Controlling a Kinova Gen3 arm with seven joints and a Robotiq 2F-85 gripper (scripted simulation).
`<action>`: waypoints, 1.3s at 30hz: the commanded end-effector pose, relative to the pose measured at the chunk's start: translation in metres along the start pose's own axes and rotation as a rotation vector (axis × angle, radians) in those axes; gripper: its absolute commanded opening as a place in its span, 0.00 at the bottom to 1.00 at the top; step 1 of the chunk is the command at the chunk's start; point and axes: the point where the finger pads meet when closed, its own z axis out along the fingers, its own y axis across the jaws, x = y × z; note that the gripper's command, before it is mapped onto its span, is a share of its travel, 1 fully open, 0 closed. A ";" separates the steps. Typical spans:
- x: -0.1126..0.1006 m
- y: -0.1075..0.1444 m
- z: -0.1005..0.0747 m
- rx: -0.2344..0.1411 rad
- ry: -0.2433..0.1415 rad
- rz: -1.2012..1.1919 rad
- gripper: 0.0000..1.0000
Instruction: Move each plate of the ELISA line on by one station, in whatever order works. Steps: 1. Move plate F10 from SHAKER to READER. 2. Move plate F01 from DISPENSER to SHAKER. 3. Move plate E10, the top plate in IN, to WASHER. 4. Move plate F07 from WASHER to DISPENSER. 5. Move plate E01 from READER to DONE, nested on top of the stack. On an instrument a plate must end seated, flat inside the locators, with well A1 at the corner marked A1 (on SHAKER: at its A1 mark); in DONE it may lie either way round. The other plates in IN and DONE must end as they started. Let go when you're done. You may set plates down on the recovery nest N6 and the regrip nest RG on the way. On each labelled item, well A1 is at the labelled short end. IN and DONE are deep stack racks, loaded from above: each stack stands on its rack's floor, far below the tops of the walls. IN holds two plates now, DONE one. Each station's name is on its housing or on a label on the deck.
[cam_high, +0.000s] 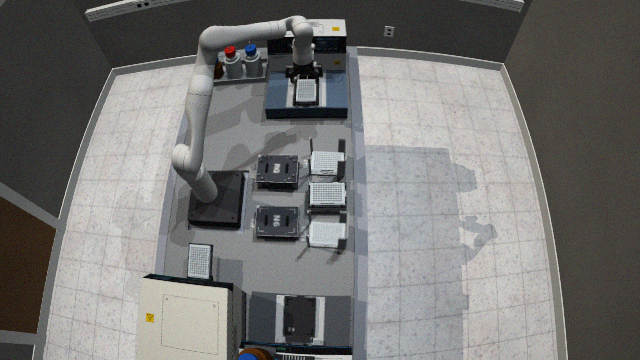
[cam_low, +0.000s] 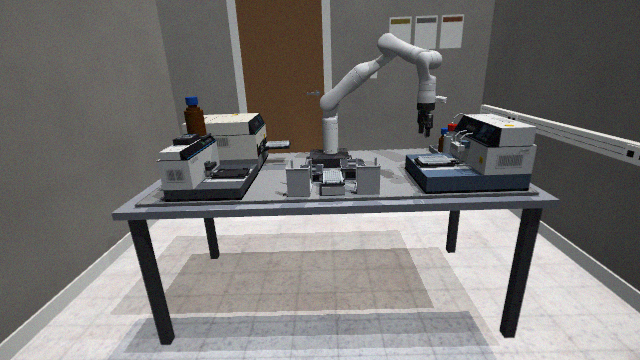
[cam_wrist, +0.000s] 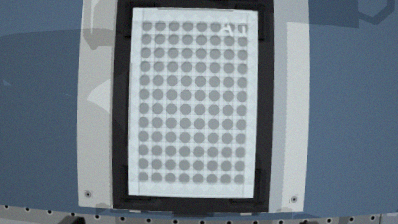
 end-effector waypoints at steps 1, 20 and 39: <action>0.000 0.000 0.000 0.000 -0.002 0.001 1.00; 0.000 0.000 0.000 0.000 -0.002 0.001 1.00; 0.038 -0.003 0.001 0.010 0.000 0.008 1.00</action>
